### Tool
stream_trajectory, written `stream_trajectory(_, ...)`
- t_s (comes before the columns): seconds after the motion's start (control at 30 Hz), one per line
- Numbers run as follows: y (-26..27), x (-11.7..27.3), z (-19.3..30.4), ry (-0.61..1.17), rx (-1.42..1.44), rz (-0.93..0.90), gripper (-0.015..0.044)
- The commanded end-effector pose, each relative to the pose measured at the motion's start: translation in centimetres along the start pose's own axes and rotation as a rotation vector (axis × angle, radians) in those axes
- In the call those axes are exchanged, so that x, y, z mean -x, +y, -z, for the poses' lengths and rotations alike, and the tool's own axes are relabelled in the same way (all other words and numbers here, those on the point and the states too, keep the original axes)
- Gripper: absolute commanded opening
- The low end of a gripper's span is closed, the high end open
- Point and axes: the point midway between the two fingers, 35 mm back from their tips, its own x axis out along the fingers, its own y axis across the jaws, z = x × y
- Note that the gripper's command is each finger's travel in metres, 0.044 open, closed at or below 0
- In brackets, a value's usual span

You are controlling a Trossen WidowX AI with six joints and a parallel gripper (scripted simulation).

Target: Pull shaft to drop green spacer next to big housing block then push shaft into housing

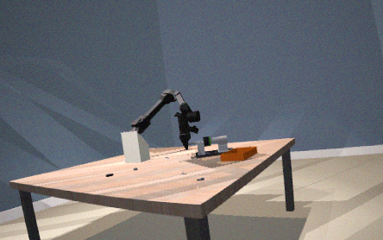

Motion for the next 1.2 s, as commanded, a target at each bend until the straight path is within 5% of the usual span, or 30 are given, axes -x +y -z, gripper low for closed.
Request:
stream_trajectory(0.0,0.03,0.03,0.14,0.002,0.004,0.002,0.0)
stream_trajectory(1.17,0.03,0.03,0.48,0.002,0.004,0.002,0.0)
